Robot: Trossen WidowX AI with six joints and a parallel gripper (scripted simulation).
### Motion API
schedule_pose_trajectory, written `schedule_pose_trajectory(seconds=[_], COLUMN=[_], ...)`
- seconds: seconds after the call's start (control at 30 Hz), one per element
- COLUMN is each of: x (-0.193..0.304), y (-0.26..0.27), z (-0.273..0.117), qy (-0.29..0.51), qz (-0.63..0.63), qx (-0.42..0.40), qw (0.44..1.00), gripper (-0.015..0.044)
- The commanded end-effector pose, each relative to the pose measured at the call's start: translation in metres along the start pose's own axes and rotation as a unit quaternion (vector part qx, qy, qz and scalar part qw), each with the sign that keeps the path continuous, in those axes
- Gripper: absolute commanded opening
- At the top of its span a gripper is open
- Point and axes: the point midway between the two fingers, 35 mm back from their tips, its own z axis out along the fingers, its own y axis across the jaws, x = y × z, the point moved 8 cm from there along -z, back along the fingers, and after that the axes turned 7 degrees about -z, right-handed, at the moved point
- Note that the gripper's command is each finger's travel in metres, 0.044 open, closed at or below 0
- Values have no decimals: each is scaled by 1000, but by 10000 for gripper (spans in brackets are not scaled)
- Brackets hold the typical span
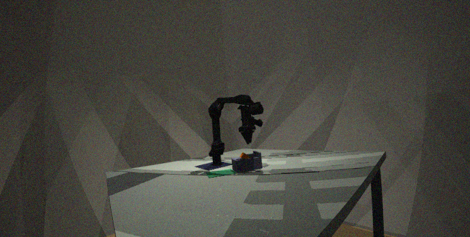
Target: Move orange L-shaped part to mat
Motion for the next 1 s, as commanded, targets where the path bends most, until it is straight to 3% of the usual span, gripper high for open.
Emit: schedule_pose_trajectory(seconds=[0.0,0.5,0.97], x=[27,27,28], y=[-13,-13,-13], z=[0,0,33], qy=[7,7,7], qz=[-282,-282,-282], qx=[-2,-2,-2], qw=[959,959,959], gripper=[280,280,280])
